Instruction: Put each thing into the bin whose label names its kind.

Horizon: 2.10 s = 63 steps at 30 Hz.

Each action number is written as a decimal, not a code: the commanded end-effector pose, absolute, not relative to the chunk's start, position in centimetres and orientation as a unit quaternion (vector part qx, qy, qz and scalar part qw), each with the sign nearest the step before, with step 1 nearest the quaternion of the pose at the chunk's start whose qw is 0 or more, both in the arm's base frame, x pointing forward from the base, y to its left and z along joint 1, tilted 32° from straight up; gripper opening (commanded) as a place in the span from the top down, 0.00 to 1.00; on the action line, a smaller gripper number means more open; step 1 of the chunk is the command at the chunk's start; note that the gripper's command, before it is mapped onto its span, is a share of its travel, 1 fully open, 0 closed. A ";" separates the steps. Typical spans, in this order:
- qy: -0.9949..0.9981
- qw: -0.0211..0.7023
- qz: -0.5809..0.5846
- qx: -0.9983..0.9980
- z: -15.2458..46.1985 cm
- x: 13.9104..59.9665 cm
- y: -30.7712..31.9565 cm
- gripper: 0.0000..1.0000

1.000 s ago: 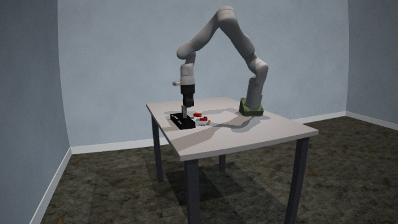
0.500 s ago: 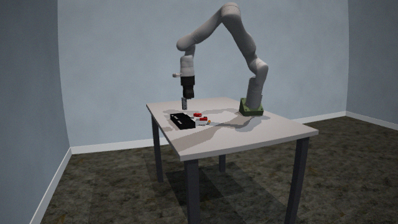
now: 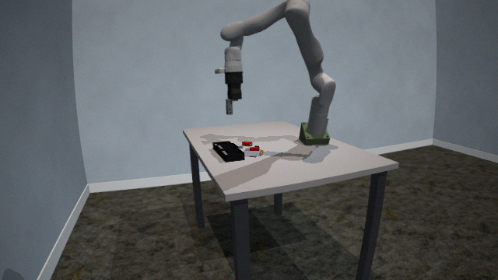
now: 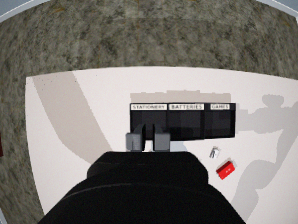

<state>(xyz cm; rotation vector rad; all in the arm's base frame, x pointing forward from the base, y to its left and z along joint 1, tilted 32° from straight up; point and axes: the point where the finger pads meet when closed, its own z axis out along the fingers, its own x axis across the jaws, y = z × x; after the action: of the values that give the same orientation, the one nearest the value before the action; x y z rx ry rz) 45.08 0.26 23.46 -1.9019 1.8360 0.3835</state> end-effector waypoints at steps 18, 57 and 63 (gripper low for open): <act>0.808 0.203 0.182 -0.522 19.1 40.5 2.0 0.40; 0.942 0.012 0.275 0.193 10.9 32.5 5.6 0.40; 0.936 0.003 0.273 0.224 10.9 32.6 5.6 0.40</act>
<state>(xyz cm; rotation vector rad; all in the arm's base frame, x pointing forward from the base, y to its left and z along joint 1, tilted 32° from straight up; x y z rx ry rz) 32.51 5.56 10.91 0.7072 2.9261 0.8611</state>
